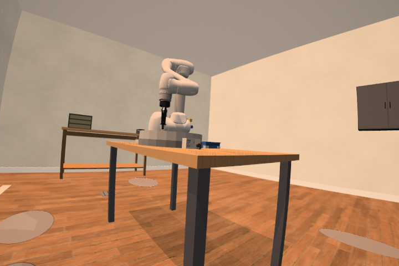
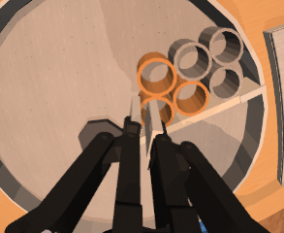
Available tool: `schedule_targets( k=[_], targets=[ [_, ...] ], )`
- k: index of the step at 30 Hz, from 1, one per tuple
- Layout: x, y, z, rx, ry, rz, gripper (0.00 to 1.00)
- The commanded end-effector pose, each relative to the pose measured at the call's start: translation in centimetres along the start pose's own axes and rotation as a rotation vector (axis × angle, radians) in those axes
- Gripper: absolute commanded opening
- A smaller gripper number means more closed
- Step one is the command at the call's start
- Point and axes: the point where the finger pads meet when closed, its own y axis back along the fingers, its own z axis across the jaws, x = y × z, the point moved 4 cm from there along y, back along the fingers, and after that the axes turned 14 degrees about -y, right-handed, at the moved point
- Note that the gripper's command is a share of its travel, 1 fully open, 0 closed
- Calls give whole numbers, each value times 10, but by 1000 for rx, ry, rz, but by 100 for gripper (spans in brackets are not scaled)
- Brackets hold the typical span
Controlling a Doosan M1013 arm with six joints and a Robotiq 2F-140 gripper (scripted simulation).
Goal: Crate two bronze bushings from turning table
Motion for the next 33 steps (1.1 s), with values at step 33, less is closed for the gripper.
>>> schedule_targets(
  k=[33],
  targets=[
    [0,70,0,-1,0,0,0]
  ],
)
